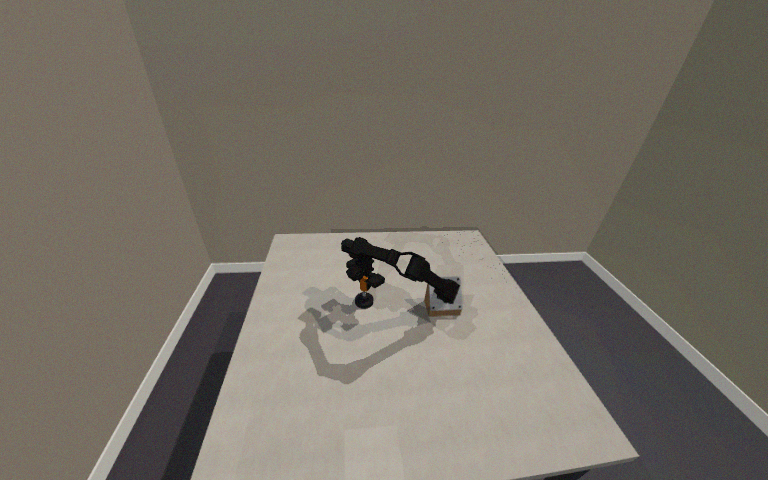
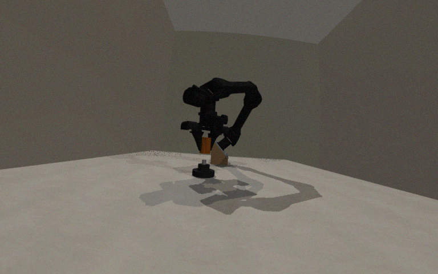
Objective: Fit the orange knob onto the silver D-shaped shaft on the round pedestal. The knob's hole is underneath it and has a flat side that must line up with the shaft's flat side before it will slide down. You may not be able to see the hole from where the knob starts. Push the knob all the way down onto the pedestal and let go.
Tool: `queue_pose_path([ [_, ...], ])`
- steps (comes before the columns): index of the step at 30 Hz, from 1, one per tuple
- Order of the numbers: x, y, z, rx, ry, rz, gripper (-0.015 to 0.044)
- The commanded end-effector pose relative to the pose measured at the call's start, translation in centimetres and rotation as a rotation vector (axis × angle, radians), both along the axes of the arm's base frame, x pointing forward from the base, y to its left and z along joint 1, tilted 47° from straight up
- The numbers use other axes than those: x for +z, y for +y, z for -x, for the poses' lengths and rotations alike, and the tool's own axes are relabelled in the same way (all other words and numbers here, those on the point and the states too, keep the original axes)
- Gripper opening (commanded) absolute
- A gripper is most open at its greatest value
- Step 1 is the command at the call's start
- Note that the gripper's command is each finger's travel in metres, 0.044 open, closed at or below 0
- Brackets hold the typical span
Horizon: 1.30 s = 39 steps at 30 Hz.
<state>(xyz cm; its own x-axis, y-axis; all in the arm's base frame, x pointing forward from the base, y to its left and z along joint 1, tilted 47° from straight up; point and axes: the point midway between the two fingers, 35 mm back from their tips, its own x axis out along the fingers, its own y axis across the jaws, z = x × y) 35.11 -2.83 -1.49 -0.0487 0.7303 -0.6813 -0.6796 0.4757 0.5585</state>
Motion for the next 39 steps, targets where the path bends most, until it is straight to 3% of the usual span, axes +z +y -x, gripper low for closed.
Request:
queue_pose_path([
  [1,-0.1,0.2,0.0,-0.013,0.012,0.004,0.0],
  [39,-1.5,1.7,0.0,-0.009,0.008,0.003,0.0],
])
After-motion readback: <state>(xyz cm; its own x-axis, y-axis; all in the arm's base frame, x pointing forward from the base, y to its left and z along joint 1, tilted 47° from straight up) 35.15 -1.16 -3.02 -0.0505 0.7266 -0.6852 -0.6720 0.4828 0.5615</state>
